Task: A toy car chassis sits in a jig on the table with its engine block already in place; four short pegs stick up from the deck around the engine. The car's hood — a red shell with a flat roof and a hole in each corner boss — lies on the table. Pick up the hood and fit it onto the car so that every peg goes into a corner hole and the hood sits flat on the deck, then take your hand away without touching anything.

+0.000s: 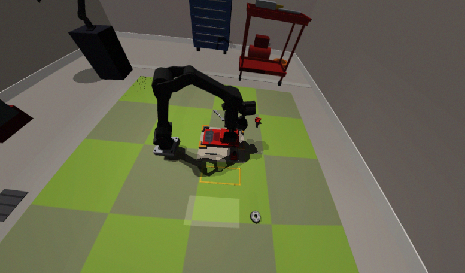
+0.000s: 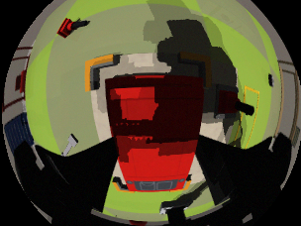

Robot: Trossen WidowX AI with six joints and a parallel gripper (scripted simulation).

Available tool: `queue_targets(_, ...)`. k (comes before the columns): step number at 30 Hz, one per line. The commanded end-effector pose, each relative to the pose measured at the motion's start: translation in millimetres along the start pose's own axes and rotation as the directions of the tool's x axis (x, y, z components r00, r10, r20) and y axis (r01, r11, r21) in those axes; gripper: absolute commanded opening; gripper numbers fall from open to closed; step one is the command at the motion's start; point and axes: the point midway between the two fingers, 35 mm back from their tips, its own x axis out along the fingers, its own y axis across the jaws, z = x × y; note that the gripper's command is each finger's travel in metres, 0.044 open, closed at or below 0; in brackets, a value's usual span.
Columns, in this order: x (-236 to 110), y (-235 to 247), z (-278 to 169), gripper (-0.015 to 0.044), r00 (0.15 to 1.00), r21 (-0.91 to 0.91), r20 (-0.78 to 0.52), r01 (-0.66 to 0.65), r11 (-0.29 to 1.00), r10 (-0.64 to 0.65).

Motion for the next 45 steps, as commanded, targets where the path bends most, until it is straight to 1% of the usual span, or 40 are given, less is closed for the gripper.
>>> queue_targets(1,2.5,-0.2,-0.2,0.0000,1.000,-0.003,-0.001,0.001,1.000,-0.001)
queue_targets(15,3.9,0.0,0.0,0.0000,1.000,0.000,0.000,0.000,1.000,0.000)
queue_targets(32,4.7,-0.1,-0.2,0.0440,1.000,0.001,-0.001,0.000,1.000,0.000)
queue_targets(36,4.7,-0.1,-0.2,0.0440,1.000,0.001,-0.001,0.000,1.000,0.000)
queue_targets(39,-4.2,0.2,0.8,0.0440,1.000,0.001,-0.001,0.001,1.000,-0.001)
queue_targets(42,-24.2,0.6,2.0,0.0440,1.000,0.001,0.000,0.001,1.000,-0.001)
queue_targets(45,-52.1,0.6,1.2,0.0440,1.000,0.001,0.000,0.002,1.000,-0.002)
